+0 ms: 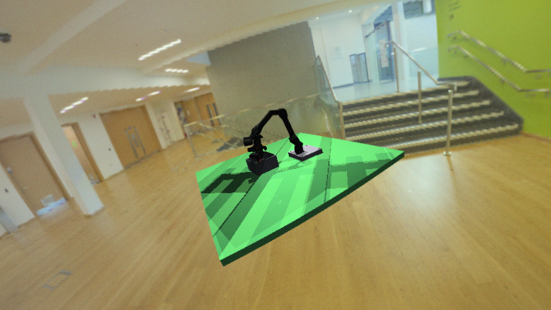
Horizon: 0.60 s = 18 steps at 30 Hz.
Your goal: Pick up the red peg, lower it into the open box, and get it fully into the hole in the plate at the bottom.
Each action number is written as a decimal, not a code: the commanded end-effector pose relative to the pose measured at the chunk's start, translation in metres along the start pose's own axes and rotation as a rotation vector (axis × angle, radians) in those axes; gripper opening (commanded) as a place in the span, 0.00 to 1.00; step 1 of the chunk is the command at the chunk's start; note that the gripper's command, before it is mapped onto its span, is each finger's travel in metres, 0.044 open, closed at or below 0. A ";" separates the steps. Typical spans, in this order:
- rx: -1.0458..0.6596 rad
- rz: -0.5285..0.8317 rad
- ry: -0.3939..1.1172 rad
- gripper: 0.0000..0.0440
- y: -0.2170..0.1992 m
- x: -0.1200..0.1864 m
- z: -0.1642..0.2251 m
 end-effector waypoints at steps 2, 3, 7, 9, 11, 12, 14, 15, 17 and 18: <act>0.011 -0.018 0.020 0.61 0.005 0.004 -0.010; 0.011 -0.024 0.025 0.67 0.007 0.006 -0.012; 0.011 -0.052 0.043 0.91 0.015 0.013 -0.022; 0.010 -0.067 0.054 1.00 0.020 0.016 -0.027; 0.012 -0.083 0.065 1.00 0.025 0.020 -0.031; 0.009 -0.097 0.070 1.00 0.028 0.022 -0.033; 0.015 -0.118 0.072 1.00 0.034 0.027 -0.037; 0.019 -0.128 0.072 1.00 0.037 0.030 -0.039; 0.023 -0.149 0.073 1.00 0.043 0.035 -0.043; 0.025 -0.160 0.072 1.00 0.046 0.037 -0.045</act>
Point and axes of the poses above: the point midway between the two fingers, 35 mm back from their tips, its own x axis back along the fingers, its own y axis across the jaws, z = x × y, the point moved 4 cm from there along x, back along the fingers, and after that the axes turned 2 degrees about x, right-handed, at the moved point
